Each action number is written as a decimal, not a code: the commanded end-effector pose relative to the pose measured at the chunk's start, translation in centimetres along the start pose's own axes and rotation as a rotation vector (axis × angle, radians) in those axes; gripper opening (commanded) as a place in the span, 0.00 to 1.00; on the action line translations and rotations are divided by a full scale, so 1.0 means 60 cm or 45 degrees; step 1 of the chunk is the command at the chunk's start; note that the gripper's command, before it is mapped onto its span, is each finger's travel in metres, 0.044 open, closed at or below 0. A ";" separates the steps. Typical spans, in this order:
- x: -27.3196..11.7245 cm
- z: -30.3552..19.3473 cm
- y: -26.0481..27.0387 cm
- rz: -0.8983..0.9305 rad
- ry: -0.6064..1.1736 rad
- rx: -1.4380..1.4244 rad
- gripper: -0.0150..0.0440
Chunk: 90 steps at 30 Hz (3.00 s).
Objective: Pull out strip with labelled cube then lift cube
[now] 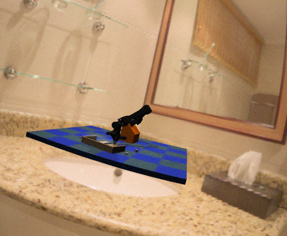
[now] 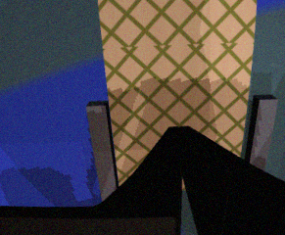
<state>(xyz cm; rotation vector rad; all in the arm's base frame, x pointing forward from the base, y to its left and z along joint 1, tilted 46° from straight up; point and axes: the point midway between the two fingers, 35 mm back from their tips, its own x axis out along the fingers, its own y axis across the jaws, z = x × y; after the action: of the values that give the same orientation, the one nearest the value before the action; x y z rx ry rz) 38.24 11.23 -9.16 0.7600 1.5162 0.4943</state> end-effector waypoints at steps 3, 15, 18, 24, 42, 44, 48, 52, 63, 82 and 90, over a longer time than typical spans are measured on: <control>0.007 -0.027 -0.002 -0.002 0.024 0.012 0.25; 0.008 -0.057 -0.002 -0.002 0.025 0.013 0.25; 0.008 -0.065 -0.002 -0.002 0.026 0.013 0.25; 0.009 -0.080 -0.002 -0.002 0.026 0.014 0.25; 0.010 -0.123 -0.002 -0.002 0.028 0.016 0.25; 0.010 -0.128 -0.002 -0.002 0.028 0.016 0.25; 0.010 -0.137 -0.002 -0.002 0.028 0.016 0.25; 0.010 -0.146 -0.002 -0.002 0.029 0.016 0.25; 0.009 -0.170 -0.002 -0.002 0.030 0.017 0.25; 0.009 -0.209 -0.002 -0.002 0.031 0.019 0.25; 0.008 -0.223 -0.002 -0.002 0.032 0.020 0.25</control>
<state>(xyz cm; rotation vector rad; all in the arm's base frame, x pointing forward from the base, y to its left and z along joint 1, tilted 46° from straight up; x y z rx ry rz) 26.67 12.87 -7.89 0.7680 1.5061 0.4900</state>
